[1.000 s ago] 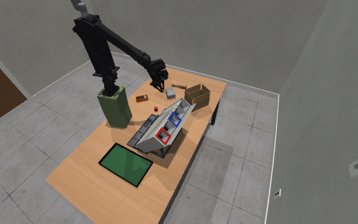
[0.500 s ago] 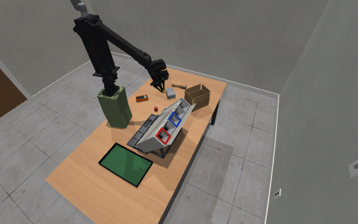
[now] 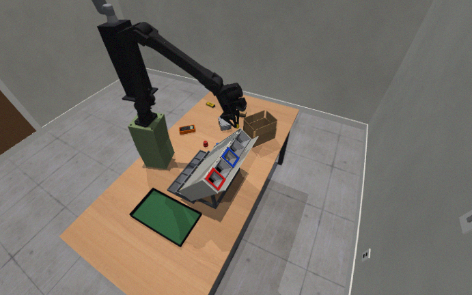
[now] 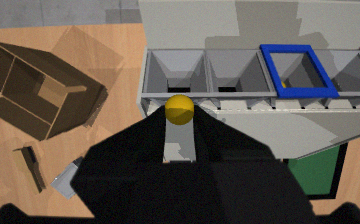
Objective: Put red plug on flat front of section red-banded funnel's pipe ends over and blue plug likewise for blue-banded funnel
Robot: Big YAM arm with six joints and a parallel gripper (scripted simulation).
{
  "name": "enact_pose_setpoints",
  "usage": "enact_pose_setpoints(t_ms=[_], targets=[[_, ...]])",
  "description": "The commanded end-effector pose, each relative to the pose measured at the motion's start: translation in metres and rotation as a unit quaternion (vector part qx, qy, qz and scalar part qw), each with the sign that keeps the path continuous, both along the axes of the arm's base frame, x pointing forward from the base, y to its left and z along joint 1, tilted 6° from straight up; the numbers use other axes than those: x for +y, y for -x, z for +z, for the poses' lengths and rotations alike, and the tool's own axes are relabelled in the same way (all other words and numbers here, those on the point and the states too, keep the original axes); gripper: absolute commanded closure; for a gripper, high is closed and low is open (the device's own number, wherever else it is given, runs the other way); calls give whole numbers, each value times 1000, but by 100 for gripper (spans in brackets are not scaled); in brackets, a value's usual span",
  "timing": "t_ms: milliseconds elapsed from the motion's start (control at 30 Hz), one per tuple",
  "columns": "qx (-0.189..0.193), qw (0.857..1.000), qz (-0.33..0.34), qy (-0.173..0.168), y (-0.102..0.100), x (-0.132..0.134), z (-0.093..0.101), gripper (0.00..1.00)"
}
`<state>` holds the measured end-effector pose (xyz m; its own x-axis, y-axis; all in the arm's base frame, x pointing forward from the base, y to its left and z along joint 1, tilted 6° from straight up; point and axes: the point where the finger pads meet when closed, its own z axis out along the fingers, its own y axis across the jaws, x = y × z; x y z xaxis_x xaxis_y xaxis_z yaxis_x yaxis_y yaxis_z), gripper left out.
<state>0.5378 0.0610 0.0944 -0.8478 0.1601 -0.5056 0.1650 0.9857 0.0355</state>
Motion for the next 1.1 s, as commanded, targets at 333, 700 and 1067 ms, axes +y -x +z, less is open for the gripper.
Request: enact_pose_setpoints(t_ms=[333, 700, 1067], targets=[[-6, 1000, 2, -1, -38, -4, 15, 100], [-9, 1000, 2, -1, -44, -4, 16, 100], [-13, 1000, 3, 2, -44, -4, 16, 100]])
